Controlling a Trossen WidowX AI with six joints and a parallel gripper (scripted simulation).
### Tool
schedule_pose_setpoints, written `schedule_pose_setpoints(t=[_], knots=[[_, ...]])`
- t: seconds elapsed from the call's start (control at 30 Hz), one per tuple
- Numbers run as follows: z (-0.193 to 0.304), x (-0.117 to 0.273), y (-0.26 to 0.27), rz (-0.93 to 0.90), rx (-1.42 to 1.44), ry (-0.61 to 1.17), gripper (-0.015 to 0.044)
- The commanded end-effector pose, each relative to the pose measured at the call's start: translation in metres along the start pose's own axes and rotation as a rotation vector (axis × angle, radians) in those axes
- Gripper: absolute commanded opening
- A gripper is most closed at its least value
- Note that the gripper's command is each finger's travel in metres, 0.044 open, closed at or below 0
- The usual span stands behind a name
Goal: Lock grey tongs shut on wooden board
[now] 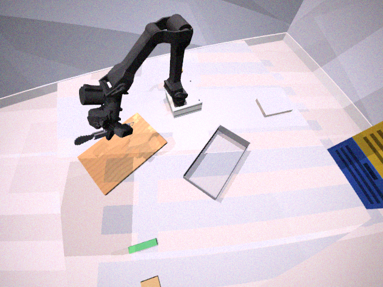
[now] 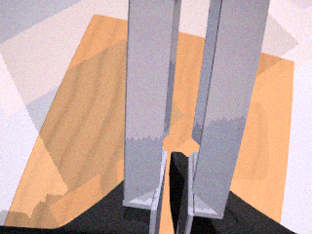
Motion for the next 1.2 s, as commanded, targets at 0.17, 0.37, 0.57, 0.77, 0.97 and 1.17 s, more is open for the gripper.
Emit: schedule_pose_setpoints(t=[0.17,0.37,0.57,0.77,0.97,1.17], knots=[[0.005,0.011,0.004,0.007,0.020,-0.155,-0.0150],[0.010,0.019,0.007,0.015,0.044,-0.250,-0.0150],[0.011,0.021,0.008,0.018,0.050,-0.272,-0.0150],[0.011,0.021,0.008,0.018,0.050,-0.272,-0.0150],[0.011,0.021,0.008,0.018,0.050,-0.272,-0.0150],[0.011,0.021,0.008,0.018,0.050,-0.272,-0.0150]])
Point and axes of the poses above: the point midway between the two fingers, 35 mm back from their tips, its own x axis back along the fingers, its own y axis across the jaws, z = x × y, the point moved 1 cm from there along x, back along the fingers, and after that the axes turned 4 degrees about x, right-handed, at the moved point
